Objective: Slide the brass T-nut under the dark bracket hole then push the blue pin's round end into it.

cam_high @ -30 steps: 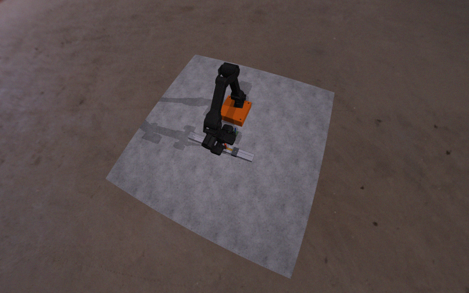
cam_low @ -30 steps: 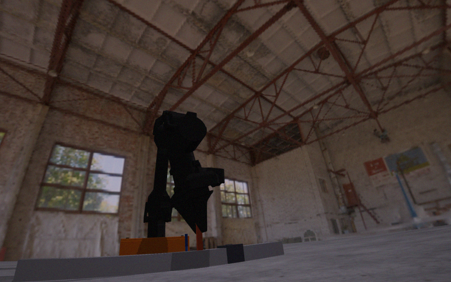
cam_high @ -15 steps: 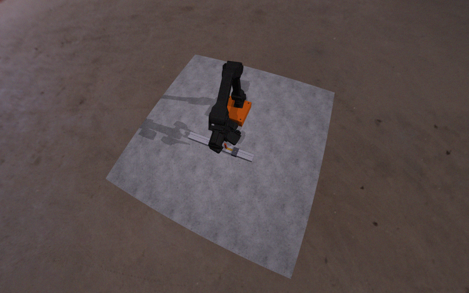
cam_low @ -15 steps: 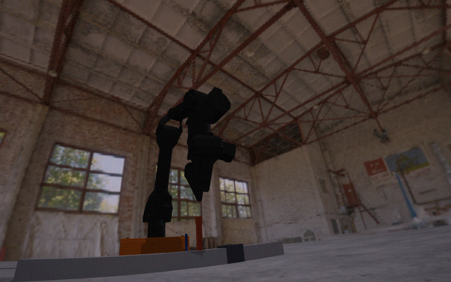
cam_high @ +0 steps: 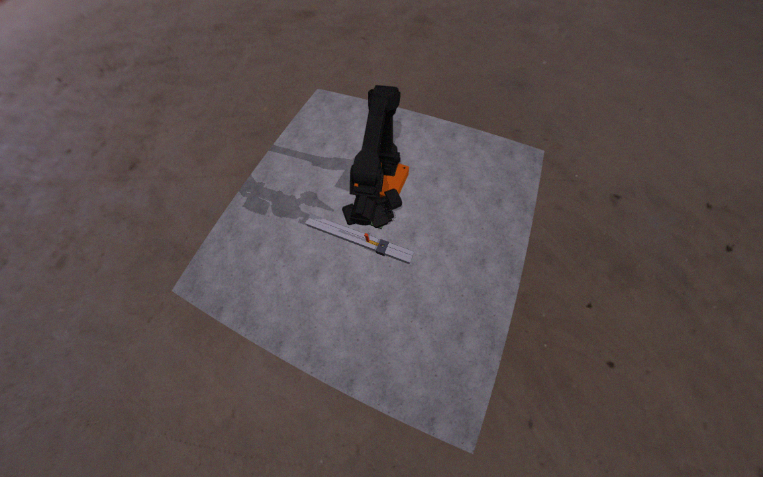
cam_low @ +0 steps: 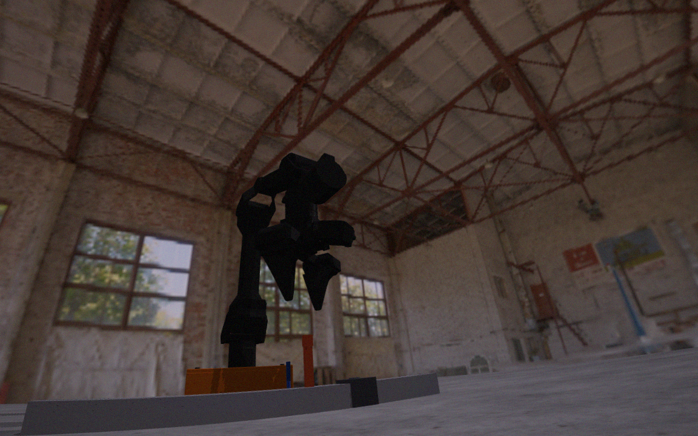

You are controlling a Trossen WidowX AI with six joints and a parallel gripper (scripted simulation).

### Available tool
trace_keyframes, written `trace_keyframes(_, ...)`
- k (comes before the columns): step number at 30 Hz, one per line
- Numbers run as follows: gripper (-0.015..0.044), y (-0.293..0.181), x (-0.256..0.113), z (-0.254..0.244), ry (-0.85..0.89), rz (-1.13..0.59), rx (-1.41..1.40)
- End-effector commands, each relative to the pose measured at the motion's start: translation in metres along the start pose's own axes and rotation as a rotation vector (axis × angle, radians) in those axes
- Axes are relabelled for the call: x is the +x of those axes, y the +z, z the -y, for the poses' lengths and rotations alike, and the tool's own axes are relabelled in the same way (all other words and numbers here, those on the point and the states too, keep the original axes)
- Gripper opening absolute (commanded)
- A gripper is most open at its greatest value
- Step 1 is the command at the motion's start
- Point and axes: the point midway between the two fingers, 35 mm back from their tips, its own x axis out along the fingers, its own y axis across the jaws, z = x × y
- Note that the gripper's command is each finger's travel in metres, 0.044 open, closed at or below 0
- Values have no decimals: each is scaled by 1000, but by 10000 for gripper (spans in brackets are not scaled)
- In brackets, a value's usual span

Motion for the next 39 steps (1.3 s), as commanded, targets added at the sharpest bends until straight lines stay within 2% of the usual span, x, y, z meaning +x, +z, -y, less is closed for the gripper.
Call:
trace_keyframes(1, 440, -52, 6, -46, -2, -13, 753)
trace_keyframes(4, 440, -60, 9, -53, -2, -14, 876)
trace_keyframes(24, 440, -60, 10, -53, -3, -15, 881)
trace_keyframes(32, 440, -61, 64, -53, -2, -15, 881)
trace_keyframes(39, 440, -63, 70, -54, -3, -15, 881)
